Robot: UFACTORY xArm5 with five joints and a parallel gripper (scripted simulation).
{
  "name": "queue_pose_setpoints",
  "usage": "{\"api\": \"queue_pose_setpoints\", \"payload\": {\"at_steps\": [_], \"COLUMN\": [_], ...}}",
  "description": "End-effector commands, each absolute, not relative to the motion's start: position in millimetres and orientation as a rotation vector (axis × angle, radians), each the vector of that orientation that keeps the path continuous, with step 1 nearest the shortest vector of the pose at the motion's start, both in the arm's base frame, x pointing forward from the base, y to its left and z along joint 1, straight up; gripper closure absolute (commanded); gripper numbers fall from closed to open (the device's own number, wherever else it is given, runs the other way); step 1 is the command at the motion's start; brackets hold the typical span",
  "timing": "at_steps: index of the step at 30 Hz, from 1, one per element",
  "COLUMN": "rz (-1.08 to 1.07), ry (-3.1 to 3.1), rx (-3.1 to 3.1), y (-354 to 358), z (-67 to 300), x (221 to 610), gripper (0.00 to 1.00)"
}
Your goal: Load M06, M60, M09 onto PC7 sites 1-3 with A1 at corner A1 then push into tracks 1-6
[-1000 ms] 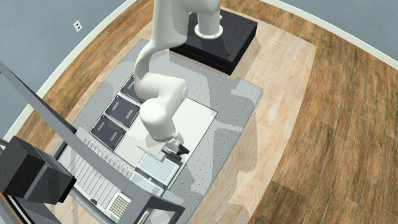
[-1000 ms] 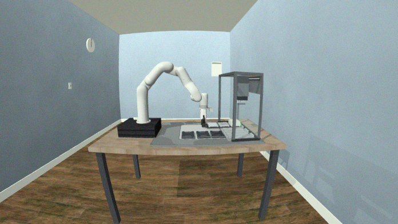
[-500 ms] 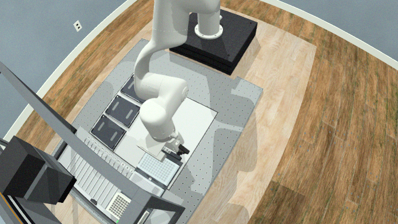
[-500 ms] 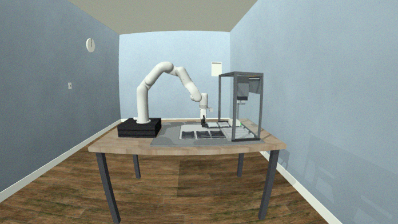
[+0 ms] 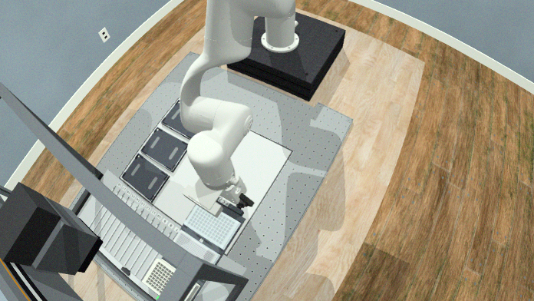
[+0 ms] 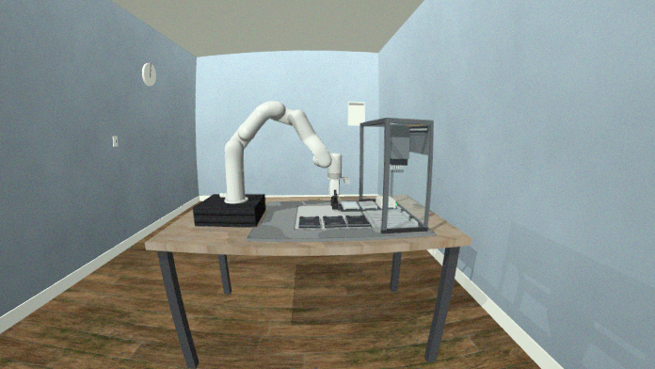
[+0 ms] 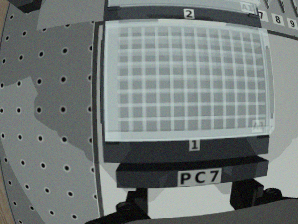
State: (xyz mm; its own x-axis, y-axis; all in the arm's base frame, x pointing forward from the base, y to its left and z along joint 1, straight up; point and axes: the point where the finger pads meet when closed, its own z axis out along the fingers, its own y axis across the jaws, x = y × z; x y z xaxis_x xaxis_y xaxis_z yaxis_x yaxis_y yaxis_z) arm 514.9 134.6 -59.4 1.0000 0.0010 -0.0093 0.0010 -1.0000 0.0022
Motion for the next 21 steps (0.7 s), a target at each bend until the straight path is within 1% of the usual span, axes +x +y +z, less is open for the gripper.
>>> {"api": "queue_pose_setpoints", "payload": {"at_steps": [1,21], "rz": [0.007,0.007], "ry": [0.003,0.003], "rx": [3.148,3.148], "y": [136.8,136.8], "z": [-55.0,-55.0], "x": [518.1,508.4], "gripper": [0.19,0.19]}}
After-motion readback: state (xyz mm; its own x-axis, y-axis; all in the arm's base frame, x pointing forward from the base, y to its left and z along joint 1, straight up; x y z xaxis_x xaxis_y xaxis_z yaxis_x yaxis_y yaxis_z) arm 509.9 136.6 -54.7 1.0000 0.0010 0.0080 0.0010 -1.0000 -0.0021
